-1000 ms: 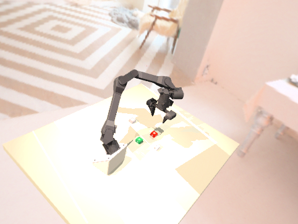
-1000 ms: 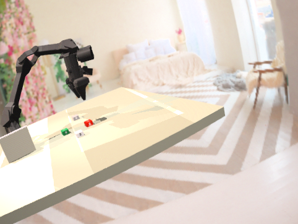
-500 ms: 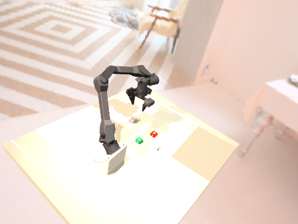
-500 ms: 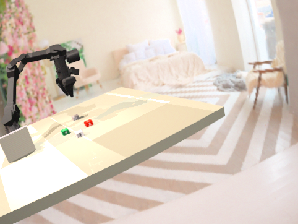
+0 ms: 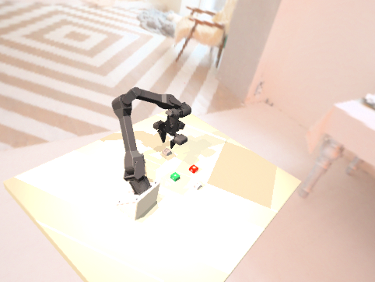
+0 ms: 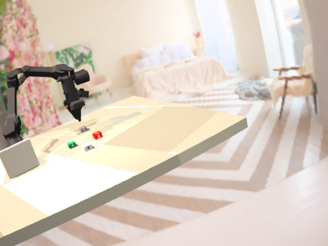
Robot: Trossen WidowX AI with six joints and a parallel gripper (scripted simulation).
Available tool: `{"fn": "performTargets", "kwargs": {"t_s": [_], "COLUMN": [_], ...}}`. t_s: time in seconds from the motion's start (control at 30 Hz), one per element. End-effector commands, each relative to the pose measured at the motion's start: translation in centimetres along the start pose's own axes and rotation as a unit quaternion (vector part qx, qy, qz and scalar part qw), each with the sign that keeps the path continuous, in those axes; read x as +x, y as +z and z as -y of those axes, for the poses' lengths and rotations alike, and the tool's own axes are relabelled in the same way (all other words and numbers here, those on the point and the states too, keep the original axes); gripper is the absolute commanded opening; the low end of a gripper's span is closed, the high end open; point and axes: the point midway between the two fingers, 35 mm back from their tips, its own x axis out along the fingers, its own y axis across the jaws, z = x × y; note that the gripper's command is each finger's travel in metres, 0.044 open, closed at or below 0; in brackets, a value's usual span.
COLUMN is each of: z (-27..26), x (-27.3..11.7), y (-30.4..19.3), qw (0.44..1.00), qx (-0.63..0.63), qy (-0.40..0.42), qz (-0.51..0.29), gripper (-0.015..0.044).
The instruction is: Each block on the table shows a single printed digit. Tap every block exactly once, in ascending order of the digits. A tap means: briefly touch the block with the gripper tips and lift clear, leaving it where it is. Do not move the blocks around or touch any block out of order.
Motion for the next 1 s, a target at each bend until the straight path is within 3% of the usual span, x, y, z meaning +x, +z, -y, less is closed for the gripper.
{"fn": "performTargets", "kwargs": {"t_s": [0.0,0.13,0.97], "z": [-0.2,-0.2,-0.2], "x": [1.3,1.3,3.6], "y": [-0.1,-0.1,0.0], "qw": [1.000,1.000,1.000], "qx": [0.002,0.002,0.002], "qy": [0.005,0.005,0.005], "qz": [0.006,0.006,0.006], "gripper": [0.0111,0.0020,0.0020]}}
